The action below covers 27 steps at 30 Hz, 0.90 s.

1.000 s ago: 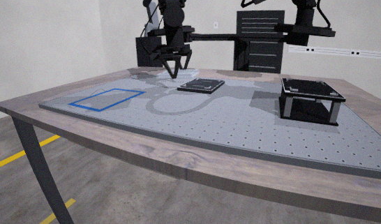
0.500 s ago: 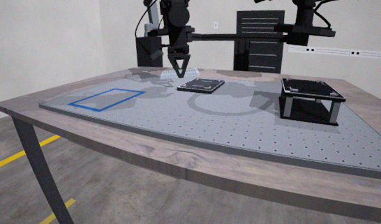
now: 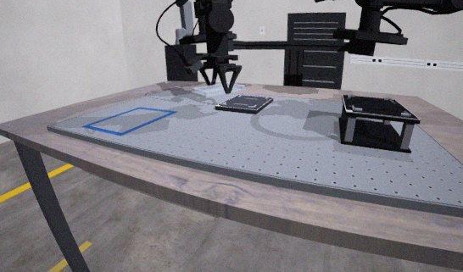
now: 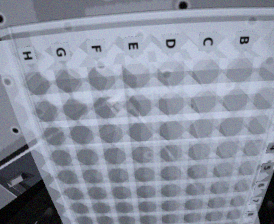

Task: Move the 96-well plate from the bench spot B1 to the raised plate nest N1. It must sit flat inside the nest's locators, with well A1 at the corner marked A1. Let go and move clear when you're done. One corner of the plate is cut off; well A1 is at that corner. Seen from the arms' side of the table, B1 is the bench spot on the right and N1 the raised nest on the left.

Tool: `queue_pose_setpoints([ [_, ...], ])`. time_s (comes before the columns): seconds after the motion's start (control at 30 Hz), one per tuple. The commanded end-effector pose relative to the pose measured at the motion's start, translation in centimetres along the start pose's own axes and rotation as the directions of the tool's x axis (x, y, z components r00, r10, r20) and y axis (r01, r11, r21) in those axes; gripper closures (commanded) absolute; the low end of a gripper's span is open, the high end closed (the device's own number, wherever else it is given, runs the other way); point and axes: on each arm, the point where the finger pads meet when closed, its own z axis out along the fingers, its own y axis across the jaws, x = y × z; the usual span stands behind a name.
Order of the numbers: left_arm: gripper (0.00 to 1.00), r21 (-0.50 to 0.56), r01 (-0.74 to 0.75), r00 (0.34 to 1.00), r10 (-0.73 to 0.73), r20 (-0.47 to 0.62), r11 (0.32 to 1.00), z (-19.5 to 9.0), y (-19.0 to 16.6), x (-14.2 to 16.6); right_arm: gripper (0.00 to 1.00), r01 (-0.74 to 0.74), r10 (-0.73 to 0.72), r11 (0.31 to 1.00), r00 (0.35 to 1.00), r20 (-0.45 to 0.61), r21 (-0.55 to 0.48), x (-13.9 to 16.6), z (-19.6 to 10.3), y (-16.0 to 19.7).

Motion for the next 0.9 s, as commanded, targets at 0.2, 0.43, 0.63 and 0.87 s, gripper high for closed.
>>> queue_pose_setpoints([
  [0.2,0.0,-0.007,0.01,1.0,-0.01,0.013,1.0,-0.3,0.2,0.1,0.18,0.435,-0.435,0.9,0.899,0.056,0.009,-0.3,-1.2,1.3],
  [0.43,0.0,-0.007,0.008,1.0,-0.008,0.009,1.0,-0.3,0.2,0.1,0.18,0.455,-0.455,0.89,0.889,0.051,0.012,-0.2,-1.0,1.1],
  [0.63,0.0,-0.007,0.008,1.0,-0.008,0.009,1.0,-0.3,0.2,0.1,0.18,0.408,-0.407,0.913,0.912,0.054,-0.003,1.4,-0.9,1.7],
  [0.87,0.0,-0.007,0.008,1.0,-0.008,0.009,1.0,-0.3,0.2,0.1,0.18,0.454,-0.454,0.891,0.89,0.041,0.013,6.4,-0.6,2.3],
])
